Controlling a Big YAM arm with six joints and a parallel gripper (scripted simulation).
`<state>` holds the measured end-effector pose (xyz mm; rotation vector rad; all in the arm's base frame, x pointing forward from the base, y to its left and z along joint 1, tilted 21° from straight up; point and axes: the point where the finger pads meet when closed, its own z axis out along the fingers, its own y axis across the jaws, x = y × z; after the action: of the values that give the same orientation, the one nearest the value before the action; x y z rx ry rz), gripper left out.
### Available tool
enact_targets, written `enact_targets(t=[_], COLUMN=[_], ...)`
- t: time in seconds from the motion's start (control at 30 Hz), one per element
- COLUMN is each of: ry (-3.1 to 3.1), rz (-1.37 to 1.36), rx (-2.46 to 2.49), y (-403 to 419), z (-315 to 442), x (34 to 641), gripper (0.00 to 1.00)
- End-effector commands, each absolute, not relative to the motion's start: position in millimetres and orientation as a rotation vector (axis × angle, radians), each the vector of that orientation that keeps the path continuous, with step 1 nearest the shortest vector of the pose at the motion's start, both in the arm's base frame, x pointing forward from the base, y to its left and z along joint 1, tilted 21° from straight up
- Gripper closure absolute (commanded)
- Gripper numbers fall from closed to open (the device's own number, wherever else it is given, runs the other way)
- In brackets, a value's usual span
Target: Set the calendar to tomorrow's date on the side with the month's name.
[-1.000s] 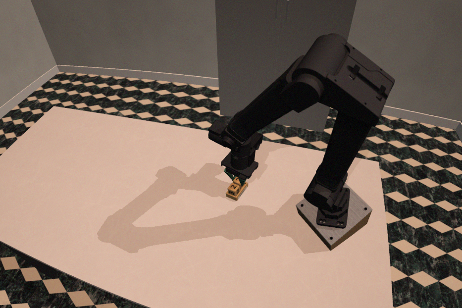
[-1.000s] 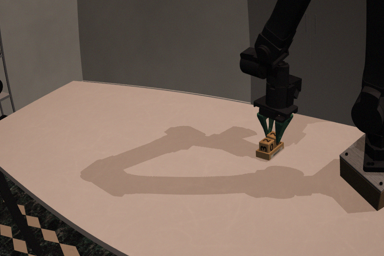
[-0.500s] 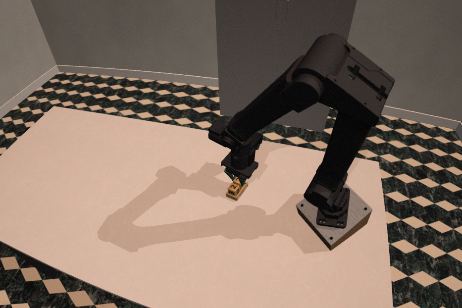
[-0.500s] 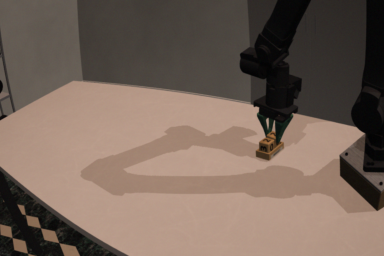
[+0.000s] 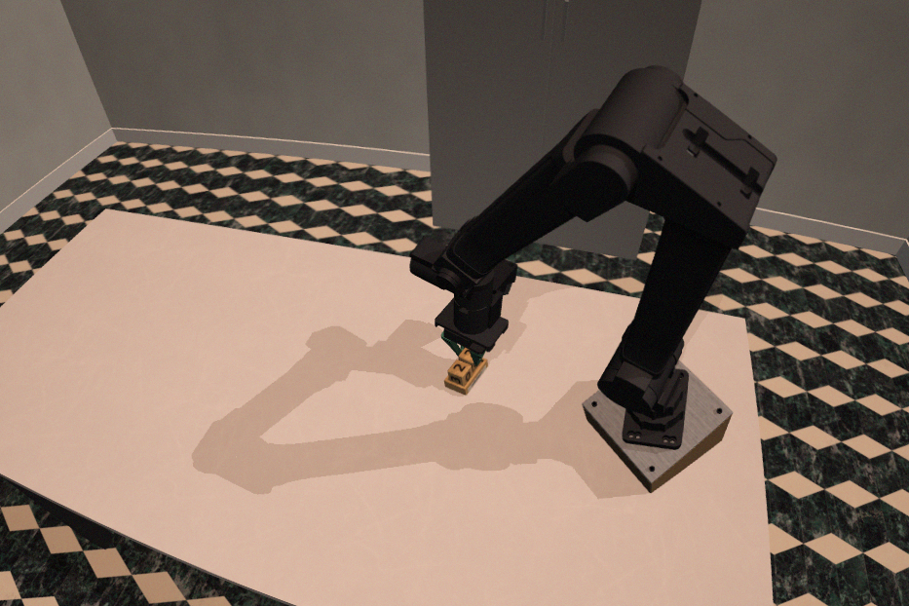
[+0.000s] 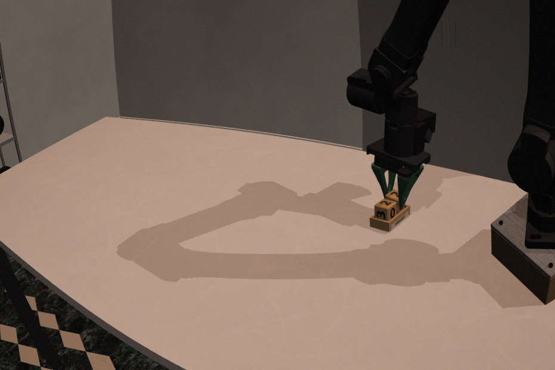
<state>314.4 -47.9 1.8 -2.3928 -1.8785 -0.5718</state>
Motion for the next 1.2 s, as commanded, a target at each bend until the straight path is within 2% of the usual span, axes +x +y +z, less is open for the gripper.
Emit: enact_targets(t=[0.0,1.17], ry=[-1.875,-1.876], rz=[-0.544,-0.548], rx=[-2.378,-2.379], y=[-41.3,-40.3], z=[-8.1,-11.6], x=[312.5,315.2], gripper=[0.74,0.74])
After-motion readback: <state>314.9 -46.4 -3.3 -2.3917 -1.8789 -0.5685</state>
